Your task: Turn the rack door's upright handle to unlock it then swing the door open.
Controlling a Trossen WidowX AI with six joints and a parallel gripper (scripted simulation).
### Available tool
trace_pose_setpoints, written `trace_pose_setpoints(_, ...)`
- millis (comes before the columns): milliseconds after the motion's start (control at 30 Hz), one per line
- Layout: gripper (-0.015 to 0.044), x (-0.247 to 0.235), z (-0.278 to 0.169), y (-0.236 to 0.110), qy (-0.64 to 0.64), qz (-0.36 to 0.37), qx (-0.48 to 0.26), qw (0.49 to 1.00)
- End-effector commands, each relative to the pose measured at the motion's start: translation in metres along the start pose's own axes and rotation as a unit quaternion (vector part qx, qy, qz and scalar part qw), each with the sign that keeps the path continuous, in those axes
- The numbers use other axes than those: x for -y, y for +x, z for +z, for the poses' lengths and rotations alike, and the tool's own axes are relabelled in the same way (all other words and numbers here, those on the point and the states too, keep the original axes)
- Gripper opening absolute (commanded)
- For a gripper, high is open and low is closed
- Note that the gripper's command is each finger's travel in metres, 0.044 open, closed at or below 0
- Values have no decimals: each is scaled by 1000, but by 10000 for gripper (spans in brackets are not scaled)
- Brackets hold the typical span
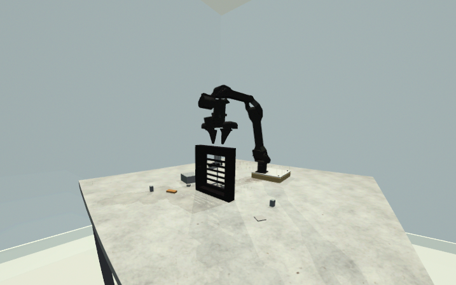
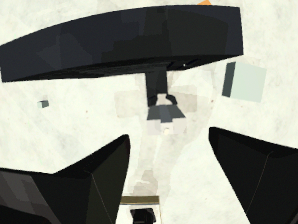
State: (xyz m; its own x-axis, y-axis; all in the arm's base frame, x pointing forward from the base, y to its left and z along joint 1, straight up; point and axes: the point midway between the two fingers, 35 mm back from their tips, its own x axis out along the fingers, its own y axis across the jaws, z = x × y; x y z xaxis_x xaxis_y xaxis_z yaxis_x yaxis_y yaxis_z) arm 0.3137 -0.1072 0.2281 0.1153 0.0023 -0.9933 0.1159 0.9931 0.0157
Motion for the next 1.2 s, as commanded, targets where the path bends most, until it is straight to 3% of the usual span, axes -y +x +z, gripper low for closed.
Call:
trace_pose_setpoints(0, 280, 0, 0, 0, -2, 2, -3, 1000)
trace_pose_setpoints(1167, 280, 1, -2, 57, 4, -10, -33, 999)
